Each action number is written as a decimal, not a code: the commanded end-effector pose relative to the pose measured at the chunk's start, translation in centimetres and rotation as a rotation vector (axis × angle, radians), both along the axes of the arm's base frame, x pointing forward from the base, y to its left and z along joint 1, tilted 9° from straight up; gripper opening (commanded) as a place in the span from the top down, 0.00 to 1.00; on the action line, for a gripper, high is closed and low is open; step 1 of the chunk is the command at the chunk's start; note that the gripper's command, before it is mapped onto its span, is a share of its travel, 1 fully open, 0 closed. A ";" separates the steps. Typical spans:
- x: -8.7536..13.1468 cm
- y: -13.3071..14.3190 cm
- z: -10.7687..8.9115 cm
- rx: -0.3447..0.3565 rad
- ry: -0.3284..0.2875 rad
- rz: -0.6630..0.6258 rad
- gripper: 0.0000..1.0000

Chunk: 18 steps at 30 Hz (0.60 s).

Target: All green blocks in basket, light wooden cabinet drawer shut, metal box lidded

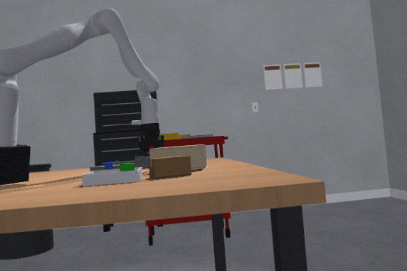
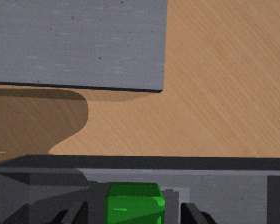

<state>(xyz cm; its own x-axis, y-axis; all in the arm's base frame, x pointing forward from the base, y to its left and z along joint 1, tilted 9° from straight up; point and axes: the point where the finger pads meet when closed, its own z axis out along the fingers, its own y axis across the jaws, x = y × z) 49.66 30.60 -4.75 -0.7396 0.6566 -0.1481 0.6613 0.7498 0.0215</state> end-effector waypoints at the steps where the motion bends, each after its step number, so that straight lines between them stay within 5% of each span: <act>1: 0.1 0.1 0.1 0.001 -0.002 0.000 0.37; 5: 0.1 0.1 0.1 0.001 -0.002 0.000 0.37; 6: 0.1 0.1 0.1 0.001 -0.002 0.000 0.90; 18: 0.1 0.1 0.1 0.001 -0.002 0.000 0.90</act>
